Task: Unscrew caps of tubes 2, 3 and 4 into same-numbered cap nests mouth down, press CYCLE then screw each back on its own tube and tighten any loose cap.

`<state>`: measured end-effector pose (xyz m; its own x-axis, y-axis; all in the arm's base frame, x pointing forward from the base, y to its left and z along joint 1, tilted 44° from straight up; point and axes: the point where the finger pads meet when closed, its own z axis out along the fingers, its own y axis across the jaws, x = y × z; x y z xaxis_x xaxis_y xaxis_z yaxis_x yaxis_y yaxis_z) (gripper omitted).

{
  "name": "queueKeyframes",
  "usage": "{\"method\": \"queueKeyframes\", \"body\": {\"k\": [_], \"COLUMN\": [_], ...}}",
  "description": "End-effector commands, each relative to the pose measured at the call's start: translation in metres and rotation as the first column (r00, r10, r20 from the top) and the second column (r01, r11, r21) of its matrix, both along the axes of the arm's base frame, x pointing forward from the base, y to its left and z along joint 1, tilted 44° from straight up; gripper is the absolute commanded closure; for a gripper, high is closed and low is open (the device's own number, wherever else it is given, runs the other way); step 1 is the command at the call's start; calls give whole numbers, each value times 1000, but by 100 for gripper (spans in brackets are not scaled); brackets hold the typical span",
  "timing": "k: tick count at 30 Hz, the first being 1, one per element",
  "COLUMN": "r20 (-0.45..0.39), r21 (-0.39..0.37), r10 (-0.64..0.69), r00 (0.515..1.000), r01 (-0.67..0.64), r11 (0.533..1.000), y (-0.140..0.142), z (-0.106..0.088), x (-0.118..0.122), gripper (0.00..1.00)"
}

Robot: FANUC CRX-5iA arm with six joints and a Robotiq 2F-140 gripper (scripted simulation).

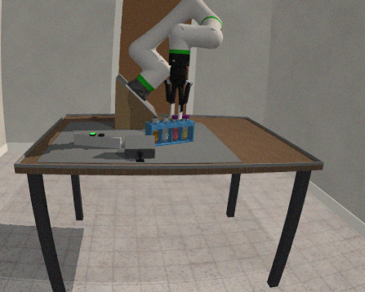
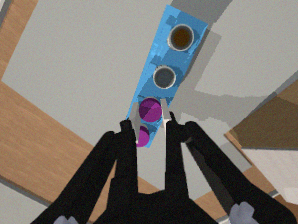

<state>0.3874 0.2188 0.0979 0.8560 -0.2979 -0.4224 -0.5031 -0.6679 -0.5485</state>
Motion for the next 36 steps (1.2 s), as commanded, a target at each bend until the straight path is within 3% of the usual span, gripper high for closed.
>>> {"method": "queueKeyframes", "body": {"k": [1, 6, 11, 13, 20, 26, 27, 36], "r20": [-121, -276, -410, -410, -542, -542, -542, -542], "r21": [-30, -95, -185, -185, -340, -340, -340, -340], "r10": [-131, -309, -472, -472, -657, -657, -657, -657], "r00": [984, 910, 780, 780, 524, 524, 524, 524], "r01": [128, 294, 436, 436, 579, 579, 579, 579], "r11": [991, 951, 881, 881, 741, 741, 741, 741], "y": [0, 0, 0, 0, 1, 1, 1, 1], "z": [0, 0, 0, 0, -1, -1, -1, -1], "x": [0, 0, 0, 0, 0, 0, 0, 0], "gripper": [100, 100, 100, 100, 100, 100, 65, 65]}}
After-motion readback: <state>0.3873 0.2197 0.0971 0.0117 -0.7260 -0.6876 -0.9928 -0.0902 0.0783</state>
